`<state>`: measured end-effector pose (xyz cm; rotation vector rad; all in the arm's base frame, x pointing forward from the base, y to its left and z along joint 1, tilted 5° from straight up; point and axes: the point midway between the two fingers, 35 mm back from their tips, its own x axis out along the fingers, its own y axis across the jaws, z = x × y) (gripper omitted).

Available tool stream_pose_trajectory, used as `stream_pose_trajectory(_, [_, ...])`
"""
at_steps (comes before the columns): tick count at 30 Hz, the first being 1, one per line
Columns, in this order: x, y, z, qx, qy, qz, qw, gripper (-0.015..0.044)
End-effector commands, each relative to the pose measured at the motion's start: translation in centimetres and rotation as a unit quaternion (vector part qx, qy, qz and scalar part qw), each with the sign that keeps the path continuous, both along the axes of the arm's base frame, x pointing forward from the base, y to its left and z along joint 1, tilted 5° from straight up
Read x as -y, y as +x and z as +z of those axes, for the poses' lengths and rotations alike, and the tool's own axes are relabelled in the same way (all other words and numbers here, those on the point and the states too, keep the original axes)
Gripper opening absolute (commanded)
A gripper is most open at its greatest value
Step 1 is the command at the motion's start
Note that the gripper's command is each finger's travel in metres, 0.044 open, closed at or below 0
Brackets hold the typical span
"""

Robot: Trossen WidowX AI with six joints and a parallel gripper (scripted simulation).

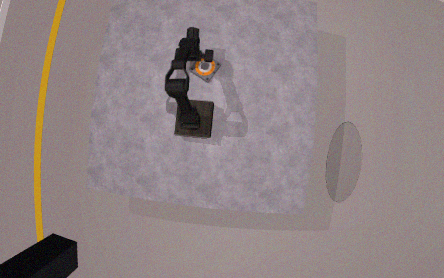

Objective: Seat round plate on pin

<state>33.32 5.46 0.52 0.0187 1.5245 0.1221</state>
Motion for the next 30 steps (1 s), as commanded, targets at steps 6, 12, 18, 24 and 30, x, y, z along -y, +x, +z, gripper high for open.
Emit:
stream_pose_trajectory(6, [-0.1,-0.4,-3.4,-0.01,-0.004,-0.003,1.0,0.0])
stream_pose_trajectory(12, [0.1,0.0,-3.4,-0.01,-0.004,-0.003,1.0,0.0])
stream_pose_trajectory(18, [0.5,0.8,-3.4,-0.009,-0.004,-0.003,1.0,0.0])
stream_pose_trajectory(24, [0.9,1.4,-3.4,-0.009,-0.004,-0.003,1.0,0.0])
stream_pose_trajectory(30, [1.5,1.9,-3.5,-0.009,-0.004,-0.003,1.0,0.0])
